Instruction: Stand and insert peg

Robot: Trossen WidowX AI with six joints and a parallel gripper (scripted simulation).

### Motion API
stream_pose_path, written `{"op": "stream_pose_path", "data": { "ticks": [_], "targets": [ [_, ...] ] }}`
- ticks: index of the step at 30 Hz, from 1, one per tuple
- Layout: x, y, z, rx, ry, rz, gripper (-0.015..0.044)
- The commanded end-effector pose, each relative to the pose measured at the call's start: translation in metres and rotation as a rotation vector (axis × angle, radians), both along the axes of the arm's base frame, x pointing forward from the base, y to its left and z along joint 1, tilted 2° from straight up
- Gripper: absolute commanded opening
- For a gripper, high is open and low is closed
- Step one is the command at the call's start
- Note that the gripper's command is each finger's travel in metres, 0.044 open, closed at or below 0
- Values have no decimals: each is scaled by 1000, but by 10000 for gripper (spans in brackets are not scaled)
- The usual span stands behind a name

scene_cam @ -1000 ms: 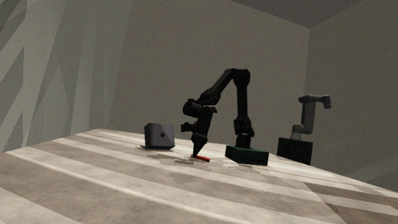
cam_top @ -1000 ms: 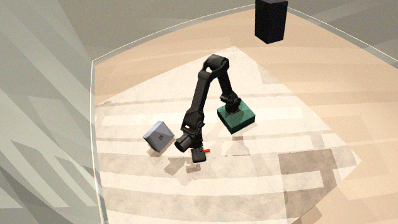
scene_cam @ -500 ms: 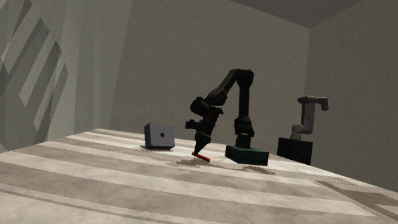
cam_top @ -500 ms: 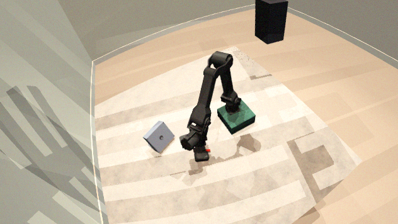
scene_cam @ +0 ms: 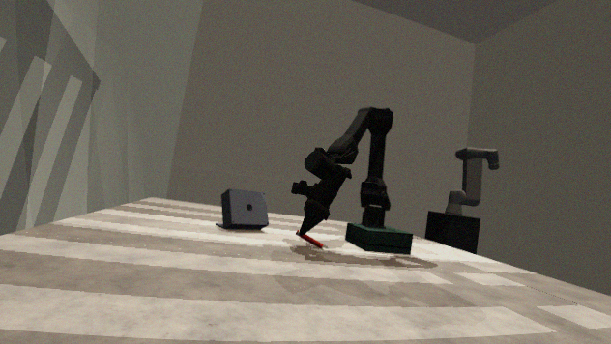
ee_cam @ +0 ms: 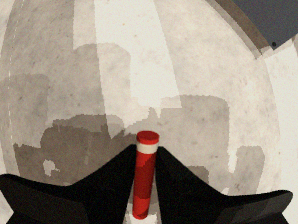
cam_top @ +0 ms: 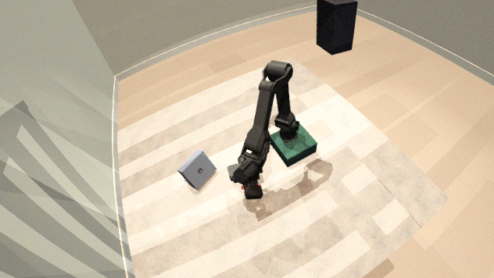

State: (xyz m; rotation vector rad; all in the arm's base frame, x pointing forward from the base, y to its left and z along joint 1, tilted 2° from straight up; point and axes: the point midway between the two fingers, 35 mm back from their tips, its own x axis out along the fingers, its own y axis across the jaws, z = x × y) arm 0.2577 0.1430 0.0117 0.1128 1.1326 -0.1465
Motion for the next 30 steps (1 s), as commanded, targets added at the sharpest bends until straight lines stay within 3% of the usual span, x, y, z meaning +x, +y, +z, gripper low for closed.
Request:
{"op": "stream_pose_path", "data": {
  "ticks": [1, 30],
  "targets": [
    [-2, 1, 3, -3, -34, -2, 49],
    [-20, 4, 11, -46, -280, -5, 49]
  ]
}}
